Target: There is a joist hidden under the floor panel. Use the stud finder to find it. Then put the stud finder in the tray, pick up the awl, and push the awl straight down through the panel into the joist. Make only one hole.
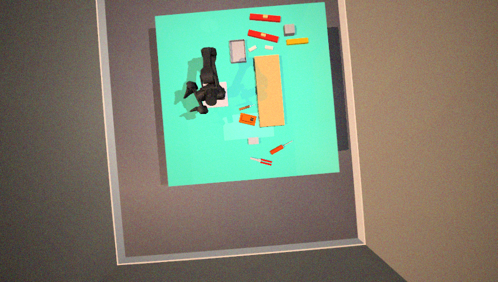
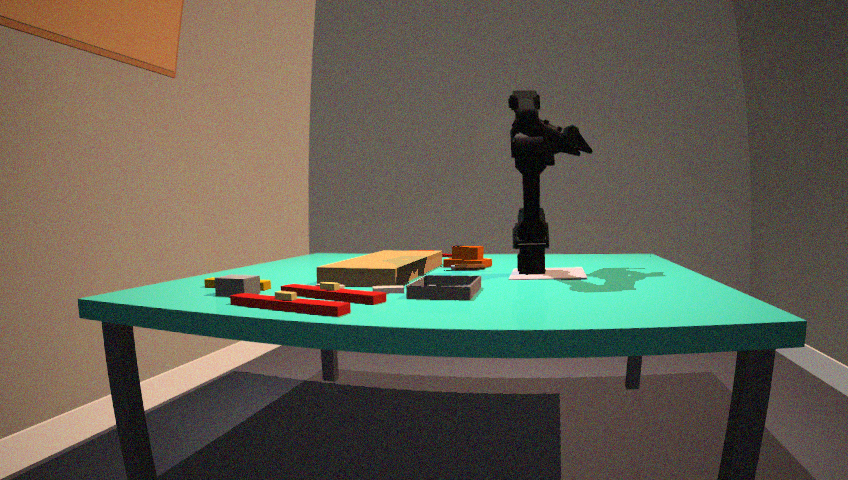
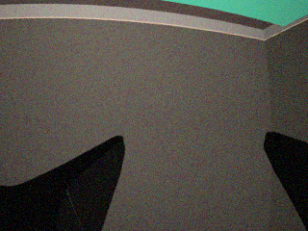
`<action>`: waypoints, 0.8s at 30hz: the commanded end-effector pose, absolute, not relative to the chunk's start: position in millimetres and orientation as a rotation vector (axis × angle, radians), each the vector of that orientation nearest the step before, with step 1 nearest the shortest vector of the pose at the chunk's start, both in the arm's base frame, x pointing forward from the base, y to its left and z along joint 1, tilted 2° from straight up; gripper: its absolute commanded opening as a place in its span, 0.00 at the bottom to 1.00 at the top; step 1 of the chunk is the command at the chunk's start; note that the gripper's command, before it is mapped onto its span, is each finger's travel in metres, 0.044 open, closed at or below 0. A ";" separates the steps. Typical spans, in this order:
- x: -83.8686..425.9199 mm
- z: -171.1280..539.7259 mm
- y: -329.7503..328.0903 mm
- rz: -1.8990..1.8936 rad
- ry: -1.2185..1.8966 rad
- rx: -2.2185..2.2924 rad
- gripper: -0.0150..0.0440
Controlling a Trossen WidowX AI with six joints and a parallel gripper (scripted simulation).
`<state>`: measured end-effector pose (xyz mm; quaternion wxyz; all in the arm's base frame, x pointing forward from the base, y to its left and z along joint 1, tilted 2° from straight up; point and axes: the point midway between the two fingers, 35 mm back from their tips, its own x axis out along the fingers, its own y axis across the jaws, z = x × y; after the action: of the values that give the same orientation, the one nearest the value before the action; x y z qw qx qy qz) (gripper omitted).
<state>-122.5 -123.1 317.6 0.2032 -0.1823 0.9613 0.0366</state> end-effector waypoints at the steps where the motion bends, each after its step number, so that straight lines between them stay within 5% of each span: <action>1: -121.4 316.3 -125.3 0.092 2.673 -0.515 0.98; 12: -10.7 226.7 -223.5 -0.293 1.995 -0.580 1.00; 24: 121.7 145.7 -230.0 -0.314 1.457 -0.176 1.00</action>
<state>66.8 -238.6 180.2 0.6478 -0.1711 0.7269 -0.1506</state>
